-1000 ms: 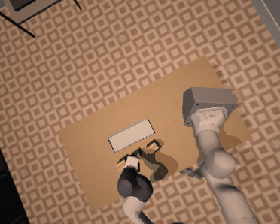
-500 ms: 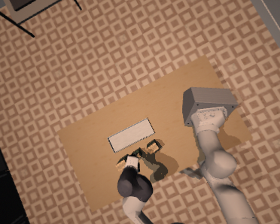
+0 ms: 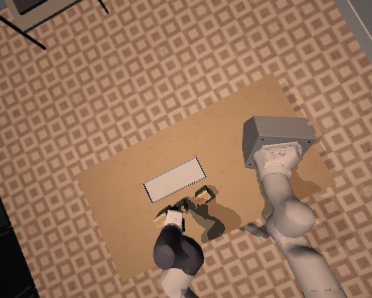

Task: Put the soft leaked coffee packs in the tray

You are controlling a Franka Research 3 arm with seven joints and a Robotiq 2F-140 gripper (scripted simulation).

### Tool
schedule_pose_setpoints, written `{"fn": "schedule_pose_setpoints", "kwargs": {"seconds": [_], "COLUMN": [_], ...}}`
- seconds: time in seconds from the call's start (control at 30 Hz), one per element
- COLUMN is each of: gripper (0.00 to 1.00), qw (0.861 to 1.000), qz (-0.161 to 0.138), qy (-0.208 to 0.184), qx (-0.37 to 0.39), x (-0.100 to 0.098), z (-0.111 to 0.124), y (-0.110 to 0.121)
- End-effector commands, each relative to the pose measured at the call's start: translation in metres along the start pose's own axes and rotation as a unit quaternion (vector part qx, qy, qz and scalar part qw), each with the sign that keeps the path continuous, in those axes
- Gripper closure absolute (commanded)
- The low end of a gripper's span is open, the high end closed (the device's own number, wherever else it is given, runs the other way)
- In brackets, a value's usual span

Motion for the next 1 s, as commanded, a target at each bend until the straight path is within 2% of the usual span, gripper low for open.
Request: {"fn": "schedule_pose_setpoints", "kwargs": {"seconds": [0.0,0.2,0.77,0.97], "gripper": [0.75,0.75,0.75,0.75], "qw": [1.000,1.000,1.000,1.000], "qz": [0.004,0.004,0.004,0.004], "qy": [0.005,0.005,0.005,0.005], "qx": [0.003,0.003,0.003,0.003], "x": [-0.008,-0.017,-0.018,-0.018], "z": [-0.002,-0.002,-0.002,-0.002], "y": [0.003,0.003,0.002,-0.010]}}
Point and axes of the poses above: the point where the finger pads meet when closed, its own x axis out along the fingers, its own y axis across the jaws, z = x × y, the point moved 3 cm from there along -x, back along the fingers, and after that the axes turned 6 degrees about x, right-handed, at the moved point
